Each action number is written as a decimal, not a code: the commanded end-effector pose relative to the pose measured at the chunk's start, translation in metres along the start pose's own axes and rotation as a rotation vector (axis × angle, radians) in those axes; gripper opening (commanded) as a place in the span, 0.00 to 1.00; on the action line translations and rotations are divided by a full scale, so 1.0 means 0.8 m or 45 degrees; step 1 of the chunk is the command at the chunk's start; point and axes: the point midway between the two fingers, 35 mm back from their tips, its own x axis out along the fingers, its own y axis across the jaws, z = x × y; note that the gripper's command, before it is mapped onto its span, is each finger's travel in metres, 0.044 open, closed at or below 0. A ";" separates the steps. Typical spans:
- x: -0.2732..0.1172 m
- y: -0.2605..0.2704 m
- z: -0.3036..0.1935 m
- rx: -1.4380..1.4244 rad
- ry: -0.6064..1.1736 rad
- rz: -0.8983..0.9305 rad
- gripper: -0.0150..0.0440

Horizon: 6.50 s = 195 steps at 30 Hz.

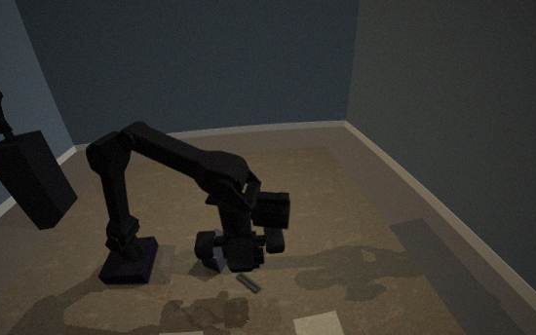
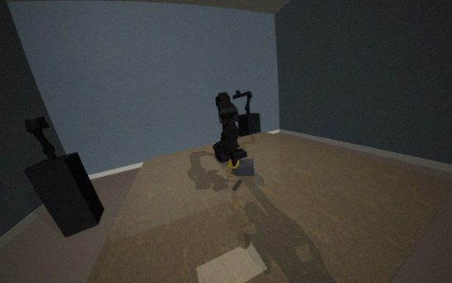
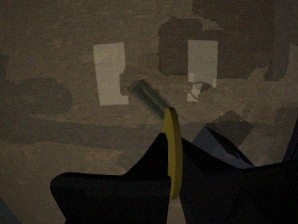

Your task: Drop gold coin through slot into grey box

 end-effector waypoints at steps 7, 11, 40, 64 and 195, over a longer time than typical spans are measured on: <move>0.001 -0.005 0.002 0.402 -0.004 -0.009 0.25; 0.001 -0.006 0.003 0.578 -0.005 -0.009 0.25; -0.003 -0.044 -0.061 0.646 0.001 -0.013 0.25; 0.001 -0.095 -0.116 0.643 0.005 -0.020 0.25; -0.054 -0.105 -0.119 0.645 0.000 -0.011 1.00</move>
